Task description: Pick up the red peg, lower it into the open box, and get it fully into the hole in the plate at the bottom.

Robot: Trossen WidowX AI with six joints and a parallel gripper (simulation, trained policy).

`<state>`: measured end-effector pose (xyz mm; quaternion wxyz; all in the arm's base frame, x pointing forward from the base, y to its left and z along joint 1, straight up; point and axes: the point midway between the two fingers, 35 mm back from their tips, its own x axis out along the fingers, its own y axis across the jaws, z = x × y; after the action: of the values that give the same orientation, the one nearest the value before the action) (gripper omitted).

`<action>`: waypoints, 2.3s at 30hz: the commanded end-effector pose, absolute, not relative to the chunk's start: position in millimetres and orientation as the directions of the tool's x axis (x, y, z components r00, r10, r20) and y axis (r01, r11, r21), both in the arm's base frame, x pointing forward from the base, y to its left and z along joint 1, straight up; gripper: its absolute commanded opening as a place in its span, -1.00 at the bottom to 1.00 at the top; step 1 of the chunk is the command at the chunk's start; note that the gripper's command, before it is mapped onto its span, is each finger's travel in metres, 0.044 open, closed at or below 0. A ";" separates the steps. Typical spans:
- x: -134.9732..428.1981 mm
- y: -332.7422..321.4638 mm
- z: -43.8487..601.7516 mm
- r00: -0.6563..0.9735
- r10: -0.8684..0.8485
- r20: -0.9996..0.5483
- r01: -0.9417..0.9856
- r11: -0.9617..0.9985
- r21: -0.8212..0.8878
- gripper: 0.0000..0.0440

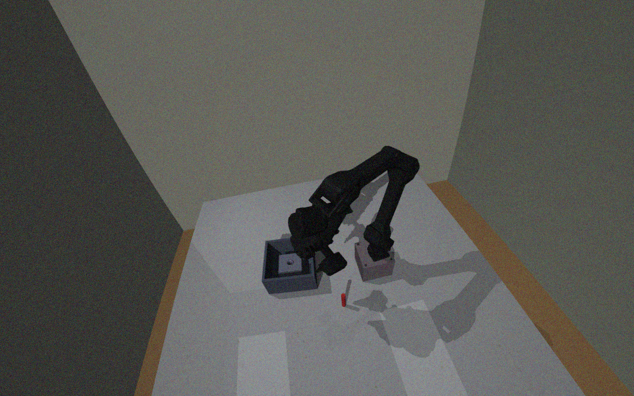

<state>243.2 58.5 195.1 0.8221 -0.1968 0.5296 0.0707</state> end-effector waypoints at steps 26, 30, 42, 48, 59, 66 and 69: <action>173.7 76.9 108.8 -0.080 -0.233 -0.969 0.422 0.873 -0.245 1.00; 169.4 81.7 95.6 -0.127 -0.249 -0.960 0.478 0.833 -0.279 1.00; 169.3 96.6 52.7 -0.176 -0.260 -0.949 0.554 0.771 -0.314 1.00; 172.9 102.7 28.2 -0.162 -0.255 -0.953 0.576 0.760 -0.301 1.00; 178.3 105.1 -17.9 -0.111 -0.249 -0.962 0.605 0.751 -0.264 0.98; 174.7 103.1 -38.9 -0.117 -0.252 -0.961 0.609 0.745 -0.270 0.31; 171.9 101.7 -46.0 -0.129 -0.258 -0.957 0.610 0.741 -0.282 -0.05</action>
<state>173.8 103.2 -40.9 0.6487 0.1318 0.6726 -0.3308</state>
